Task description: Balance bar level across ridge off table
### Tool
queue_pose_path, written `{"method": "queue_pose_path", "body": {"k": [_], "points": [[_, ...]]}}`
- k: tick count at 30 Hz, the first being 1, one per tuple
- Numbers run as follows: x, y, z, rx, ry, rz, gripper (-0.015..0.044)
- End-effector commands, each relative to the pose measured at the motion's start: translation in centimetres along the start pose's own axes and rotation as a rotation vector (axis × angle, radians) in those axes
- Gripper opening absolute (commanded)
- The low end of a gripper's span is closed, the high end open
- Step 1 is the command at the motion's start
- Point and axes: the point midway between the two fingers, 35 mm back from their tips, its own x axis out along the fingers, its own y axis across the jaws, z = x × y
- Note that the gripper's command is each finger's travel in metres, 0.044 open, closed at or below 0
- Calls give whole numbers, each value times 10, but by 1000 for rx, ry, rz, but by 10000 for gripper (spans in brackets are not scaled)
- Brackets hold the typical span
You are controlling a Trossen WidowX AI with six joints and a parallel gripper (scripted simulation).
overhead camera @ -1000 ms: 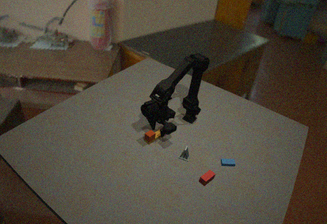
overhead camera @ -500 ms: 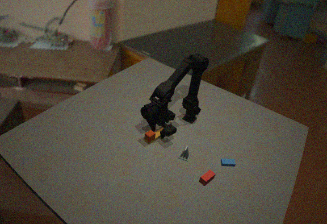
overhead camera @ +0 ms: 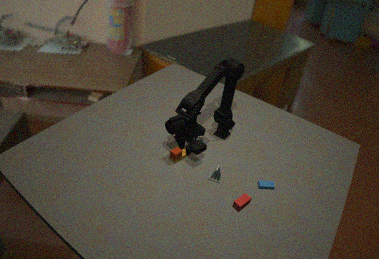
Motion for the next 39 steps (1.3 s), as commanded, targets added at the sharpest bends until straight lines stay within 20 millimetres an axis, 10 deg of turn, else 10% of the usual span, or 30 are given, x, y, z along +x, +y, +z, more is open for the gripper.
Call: {"method": "queue_pose_path", "body": {"k": [1, 9, 39], "points": [[0, 0, 0, 0, 0, 0, 131], [-6, 0, -1, 0, 0, 0, 0], [-83, 0, -5, -1, 1, 2, 0]]}}
